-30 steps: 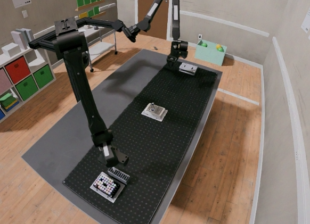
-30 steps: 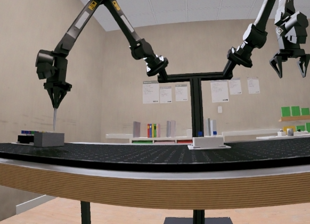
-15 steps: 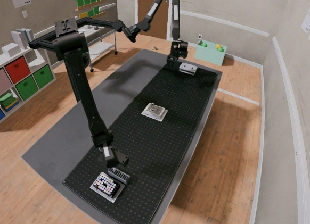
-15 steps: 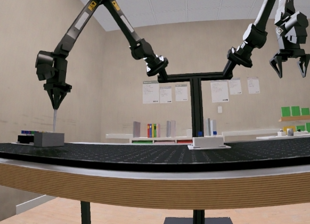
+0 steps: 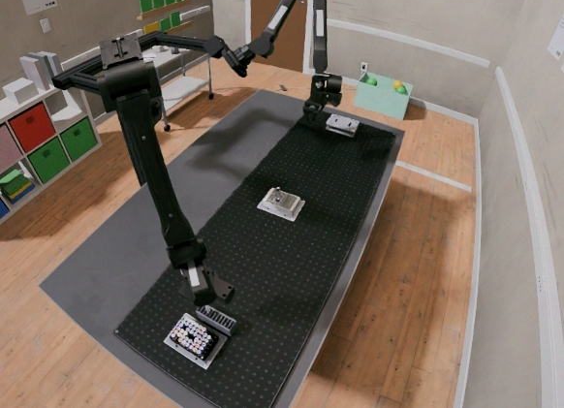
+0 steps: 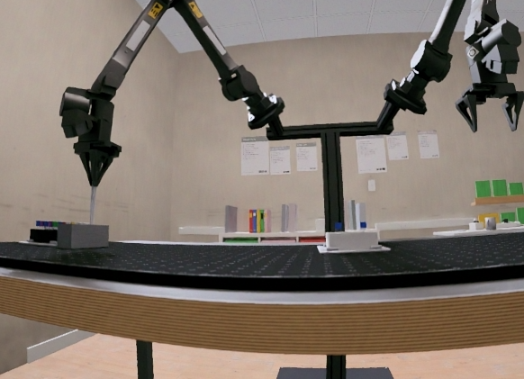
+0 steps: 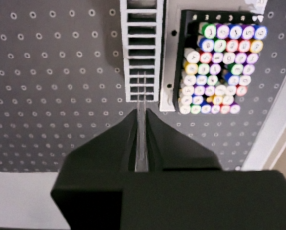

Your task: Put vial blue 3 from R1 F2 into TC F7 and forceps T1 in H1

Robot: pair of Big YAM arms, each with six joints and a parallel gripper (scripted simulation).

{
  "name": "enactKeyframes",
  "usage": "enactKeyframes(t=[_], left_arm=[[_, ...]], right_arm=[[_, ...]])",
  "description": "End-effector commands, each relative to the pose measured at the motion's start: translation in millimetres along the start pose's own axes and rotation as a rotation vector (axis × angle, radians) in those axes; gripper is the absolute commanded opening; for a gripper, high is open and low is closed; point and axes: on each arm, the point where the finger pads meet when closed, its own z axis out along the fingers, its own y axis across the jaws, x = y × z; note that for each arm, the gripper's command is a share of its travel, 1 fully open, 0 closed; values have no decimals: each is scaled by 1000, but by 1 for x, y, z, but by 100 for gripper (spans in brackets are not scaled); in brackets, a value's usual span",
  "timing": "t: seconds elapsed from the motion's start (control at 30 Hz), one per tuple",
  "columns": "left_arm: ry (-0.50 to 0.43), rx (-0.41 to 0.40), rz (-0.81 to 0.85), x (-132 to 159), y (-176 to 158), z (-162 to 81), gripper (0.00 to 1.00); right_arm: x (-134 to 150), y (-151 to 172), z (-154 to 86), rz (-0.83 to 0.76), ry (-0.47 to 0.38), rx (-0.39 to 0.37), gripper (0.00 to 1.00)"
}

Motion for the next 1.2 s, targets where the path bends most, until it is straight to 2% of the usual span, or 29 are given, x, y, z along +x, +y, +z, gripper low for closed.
enactKeyframes(t=[0.0, 1.17], left_arm=[[-13, -3, 1, -4, 1, -1, 100], [-13, -3, 1, -4, 1, -1, 100]], right_arm=[[-7, -13, 7, 0, -11, 17, 7], [-7, -13, 16, -1, -10, 17, 7]])
